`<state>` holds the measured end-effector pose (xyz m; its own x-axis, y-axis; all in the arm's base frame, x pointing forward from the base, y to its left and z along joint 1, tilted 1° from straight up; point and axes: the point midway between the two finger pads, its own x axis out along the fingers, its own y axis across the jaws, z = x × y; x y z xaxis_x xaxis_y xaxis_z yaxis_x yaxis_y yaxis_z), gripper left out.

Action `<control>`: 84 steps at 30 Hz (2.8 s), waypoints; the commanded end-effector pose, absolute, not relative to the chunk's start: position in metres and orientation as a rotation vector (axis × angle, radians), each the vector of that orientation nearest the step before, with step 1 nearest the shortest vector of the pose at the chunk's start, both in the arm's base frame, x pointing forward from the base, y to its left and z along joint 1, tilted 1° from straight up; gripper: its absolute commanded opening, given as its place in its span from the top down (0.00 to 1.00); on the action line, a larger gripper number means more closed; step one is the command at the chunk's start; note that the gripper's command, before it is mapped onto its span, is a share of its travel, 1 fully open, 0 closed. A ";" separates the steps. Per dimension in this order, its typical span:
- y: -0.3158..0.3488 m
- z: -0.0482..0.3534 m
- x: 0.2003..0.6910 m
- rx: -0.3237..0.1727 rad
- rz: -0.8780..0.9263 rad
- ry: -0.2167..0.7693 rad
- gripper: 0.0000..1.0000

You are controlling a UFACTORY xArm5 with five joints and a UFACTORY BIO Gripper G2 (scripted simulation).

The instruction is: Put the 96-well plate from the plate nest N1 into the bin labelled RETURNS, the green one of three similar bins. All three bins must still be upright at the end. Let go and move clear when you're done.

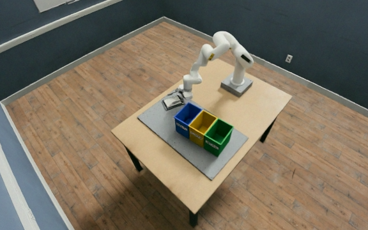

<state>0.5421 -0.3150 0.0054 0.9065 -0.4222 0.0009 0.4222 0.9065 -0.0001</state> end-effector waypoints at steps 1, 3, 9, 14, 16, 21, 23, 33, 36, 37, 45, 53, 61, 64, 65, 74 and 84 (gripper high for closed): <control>-0.316 0.000 0.543 -0.015 -0.436 0.000 0.63; -0.316 0.000 0.543 -0.015 -0.436 0.000 0.63; -0.316 0.000 0.543 -0.015 -0.436 0.000 0.63; -0.316 0.000 0.543 -0.015 -0.436 0.000 0.63; -0.316 0.000 0.543 -0.015 -0.436 0.000 0.63; -0.316 -0.003 0.543 -0.015 -0.436 0.000 0.63; -0.316 -0.004 0.543 -0.015 -0.436 0.000 0.63; -0.316 -0.010 0.543 -0.015 -0.436 0.000 0.63; -0.316 -0.012 0.543 -0.015 -0.436 0.000 0.63; -0.316 -0.012 0.543 -0.015 -0.436 0.000 0.63; -0.316 -0.017 0.543 -0.015 -0.436 0.000 0.63; -0.316 -0.020 0.543 -0.015 -0.436 0.000 0.63; -0.316 -0.020 0.543 -0.015 -0.436 0.000 0.63; -0.316 -0.020 0.543 -0.015 -0.436 0.000 0.63; -0.316 -0.020 0.543 -0.015 -0.436 0.000 0.63; -0.316 -0.020 0.543 -0.015 -0.436 0.000 1.00; -0.316 -0.020 0.543 -0.015 -0.436 0.000 1.00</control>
<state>0.5419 -0.3154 -0.0218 0.9065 -0.4222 0.0007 0.4222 0.9065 -0.0001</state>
